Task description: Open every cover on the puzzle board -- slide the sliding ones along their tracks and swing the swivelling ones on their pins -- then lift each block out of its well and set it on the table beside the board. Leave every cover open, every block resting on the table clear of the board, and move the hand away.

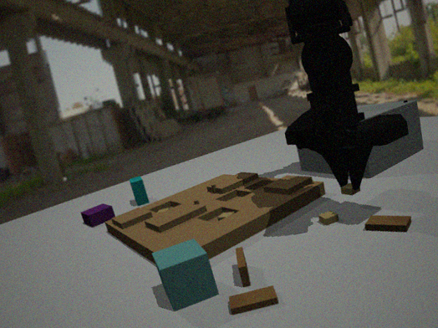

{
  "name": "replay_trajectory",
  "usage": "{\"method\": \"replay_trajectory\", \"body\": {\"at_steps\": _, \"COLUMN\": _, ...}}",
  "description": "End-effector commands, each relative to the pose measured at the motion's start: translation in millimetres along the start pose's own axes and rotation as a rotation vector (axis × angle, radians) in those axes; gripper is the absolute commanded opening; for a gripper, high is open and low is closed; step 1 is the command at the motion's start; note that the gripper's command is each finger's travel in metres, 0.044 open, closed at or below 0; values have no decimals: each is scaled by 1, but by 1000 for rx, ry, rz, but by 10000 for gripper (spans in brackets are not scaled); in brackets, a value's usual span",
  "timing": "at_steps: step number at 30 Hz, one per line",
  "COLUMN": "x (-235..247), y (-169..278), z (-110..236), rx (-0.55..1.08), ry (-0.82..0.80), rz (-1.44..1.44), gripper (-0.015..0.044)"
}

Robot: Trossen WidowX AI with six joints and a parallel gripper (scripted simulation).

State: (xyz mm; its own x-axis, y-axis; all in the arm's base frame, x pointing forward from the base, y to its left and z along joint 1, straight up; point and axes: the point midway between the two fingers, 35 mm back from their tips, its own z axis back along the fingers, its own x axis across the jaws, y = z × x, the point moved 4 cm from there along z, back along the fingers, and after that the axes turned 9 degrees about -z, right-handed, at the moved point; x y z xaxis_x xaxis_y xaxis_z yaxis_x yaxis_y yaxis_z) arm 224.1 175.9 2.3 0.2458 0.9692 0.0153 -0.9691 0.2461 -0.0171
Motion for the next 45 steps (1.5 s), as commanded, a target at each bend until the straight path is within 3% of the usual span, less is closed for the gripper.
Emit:
{"method": "replay_trajectory", "body": {"at_steps": 1, "x": -2, "y": 2, "z": -9, "rx": 5, "ry": 3, "rz": -5, "gripper": 80}}
{"method": "replay_trajectory", "body": {"at_steps": 15, "x": -5, "y": 4, "z": -25, "rx": 5, "ry": 3, "rz": -5, "gripper": 80}}
{"method": "replay_trajectory", "body": {"at_steps": 29, "x": -3, "y": 3, "z": -20, "rx": 2, "ry": 2, "rz": 0, "gripper": 440}}
{"method": "replay_trajectory", "body": {"at_steps": 45, "x": -2, "y": 1, "z": 30, "rx": 4, "ry": 2, "rz": -4, "gripper": 440}}
